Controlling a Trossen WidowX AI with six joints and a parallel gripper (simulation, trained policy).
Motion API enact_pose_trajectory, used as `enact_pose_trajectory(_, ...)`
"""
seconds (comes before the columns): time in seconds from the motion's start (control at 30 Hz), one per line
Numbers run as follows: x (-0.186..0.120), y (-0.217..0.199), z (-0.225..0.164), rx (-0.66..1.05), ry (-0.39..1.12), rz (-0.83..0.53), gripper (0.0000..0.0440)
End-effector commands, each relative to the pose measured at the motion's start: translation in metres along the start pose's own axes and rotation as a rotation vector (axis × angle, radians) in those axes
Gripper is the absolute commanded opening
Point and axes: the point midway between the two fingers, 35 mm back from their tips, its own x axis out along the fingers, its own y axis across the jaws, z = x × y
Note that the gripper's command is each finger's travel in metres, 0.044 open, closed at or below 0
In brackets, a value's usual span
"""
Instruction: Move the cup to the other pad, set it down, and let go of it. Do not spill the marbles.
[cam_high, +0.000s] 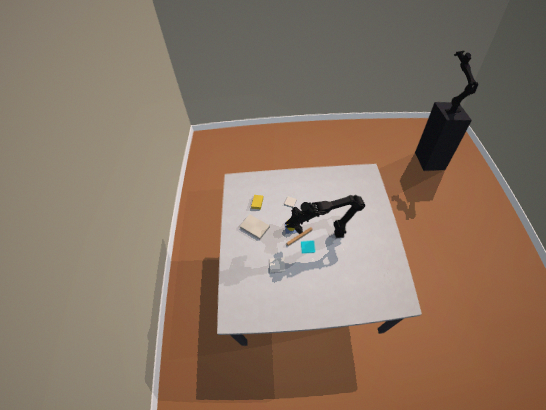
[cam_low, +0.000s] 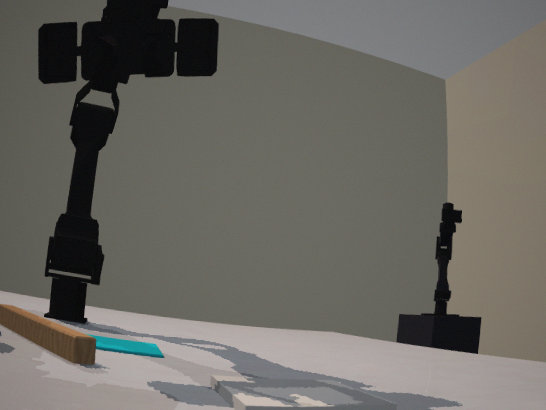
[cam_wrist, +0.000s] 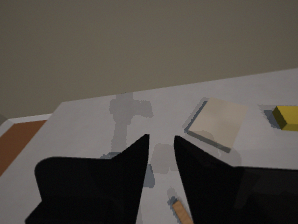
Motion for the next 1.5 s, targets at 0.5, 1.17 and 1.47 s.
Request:
enact_pose_trajectory(0.5,0.019,0.005,-0.023,0.061,0.288,-0.077,0.0118)
enact_pose_trajectory(1.17,0.028,-0.01,-0.048,0.032,0.59,-0.196,0.0133)
enact_pose_trajectory(1.47,0.03,-0.025,-0.059,-0.006,0.72,-0.246,0.0123)
